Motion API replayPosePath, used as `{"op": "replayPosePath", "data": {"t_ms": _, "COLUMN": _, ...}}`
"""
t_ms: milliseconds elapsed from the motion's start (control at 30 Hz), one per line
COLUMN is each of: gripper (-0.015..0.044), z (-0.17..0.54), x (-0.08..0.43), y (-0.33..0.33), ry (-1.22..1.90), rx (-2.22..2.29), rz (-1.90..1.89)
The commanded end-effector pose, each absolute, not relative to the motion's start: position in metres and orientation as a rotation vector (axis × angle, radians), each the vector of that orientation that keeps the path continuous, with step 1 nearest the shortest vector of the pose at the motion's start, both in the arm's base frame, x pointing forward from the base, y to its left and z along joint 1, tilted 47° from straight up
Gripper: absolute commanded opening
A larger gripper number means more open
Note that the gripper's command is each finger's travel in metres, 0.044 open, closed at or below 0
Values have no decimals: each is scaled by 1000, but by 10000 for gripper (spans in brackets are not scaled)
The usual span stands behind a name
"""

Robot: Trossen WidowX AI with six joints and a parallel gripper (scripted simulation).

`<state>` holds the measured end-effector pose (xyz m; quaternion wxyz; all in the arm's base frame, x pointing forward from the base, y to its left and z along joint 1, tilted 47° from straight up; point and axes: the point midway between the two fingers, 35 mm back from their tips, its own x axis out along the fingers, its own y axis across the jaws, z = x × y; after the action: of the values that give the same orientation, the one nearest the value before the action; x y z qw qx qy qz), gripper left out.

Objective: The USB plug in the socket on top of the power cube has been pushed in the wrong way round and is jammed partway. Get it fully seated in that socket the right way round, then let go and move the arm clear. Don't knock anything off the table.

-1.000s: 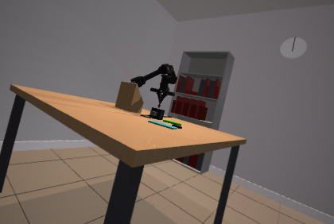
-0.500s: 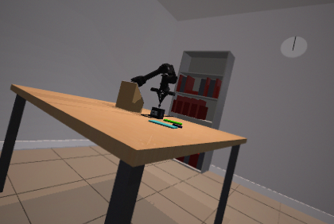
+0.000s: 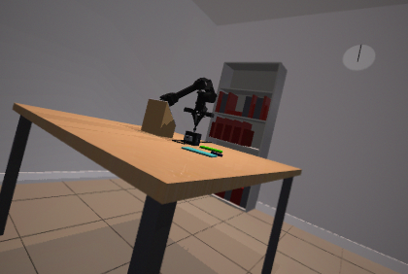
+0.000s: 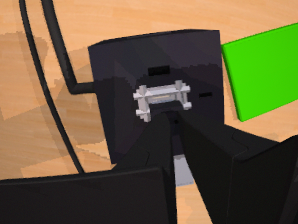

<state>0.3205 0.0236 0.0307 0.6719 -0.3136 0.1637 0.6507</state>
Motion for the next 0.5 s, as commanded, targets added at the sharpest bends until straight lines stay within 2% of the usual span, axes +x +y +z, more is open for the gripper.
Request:
{"op": "replayPosePath", "data": {"t_ms": 0, "gripper": 0, "z": 31, "x": 321, "y": 24, "ry": 367, "rx": -699, "rz": 1462}}
{"op": "replayPosePath", "data": {"t_ms": 467, "gripper": 0, "z": 30, "x": 321, "y": 26, "ry": 367, "rx": -699, "rz": 1462}}
